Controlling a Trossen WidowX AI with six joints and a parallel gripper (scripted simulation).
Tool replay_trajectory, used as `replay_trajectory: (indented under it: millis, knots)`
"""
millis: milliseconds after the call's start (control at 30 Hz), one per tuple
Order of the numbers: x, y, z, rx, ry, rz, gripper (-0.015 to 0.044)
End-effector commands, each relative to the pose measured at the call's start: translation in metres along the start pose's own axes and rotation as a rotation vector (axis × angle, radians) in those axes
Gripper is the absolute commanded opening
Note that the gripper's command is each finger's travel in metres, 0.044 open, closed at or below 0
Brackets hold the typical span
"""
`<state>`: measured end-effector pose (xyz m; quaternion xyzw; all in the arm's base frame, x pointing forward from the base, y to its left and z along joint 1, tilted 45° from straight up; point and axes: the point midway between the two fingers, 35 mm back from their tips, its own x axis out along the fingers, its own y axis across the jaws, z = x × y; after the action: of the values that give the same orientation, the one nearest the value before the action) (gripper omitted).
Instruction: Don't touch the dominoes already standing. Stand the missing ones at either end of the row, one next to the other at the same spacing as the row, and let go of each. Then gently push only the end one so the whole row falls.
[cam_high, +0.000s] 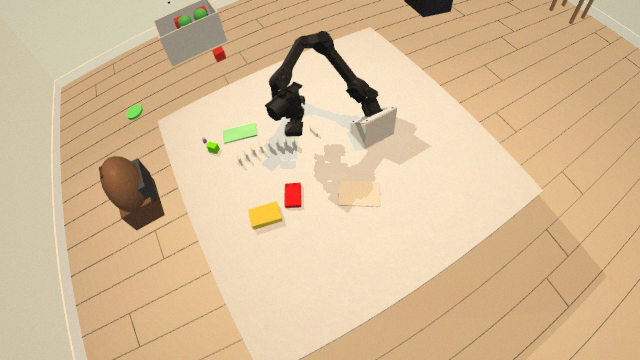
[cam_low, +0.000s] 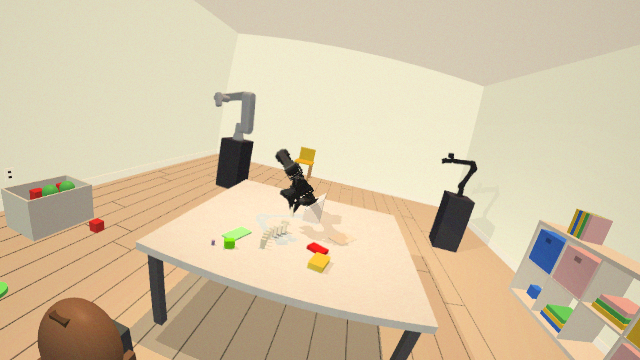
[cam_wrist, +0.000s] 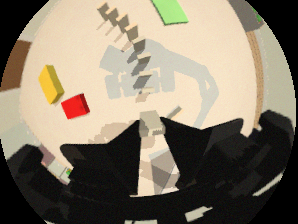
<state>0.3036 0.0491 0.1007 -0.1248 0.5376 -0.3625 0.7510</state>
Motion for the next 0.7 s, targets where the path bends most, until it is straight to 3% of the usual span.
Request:
replay_trajectory:
  millis: [0, 433, 667]
  knots:
    - [0.023, 0.0, 0.001, -0.006, -0.003, -0.002, 0.0107]
    - [0.088, -0.007, -0.003, -0.005, -0.009, -0.013, 0.0107]
    - [0.091, -0.008, -0.003, -0.005, -0.009, -0.014, 0.0107]
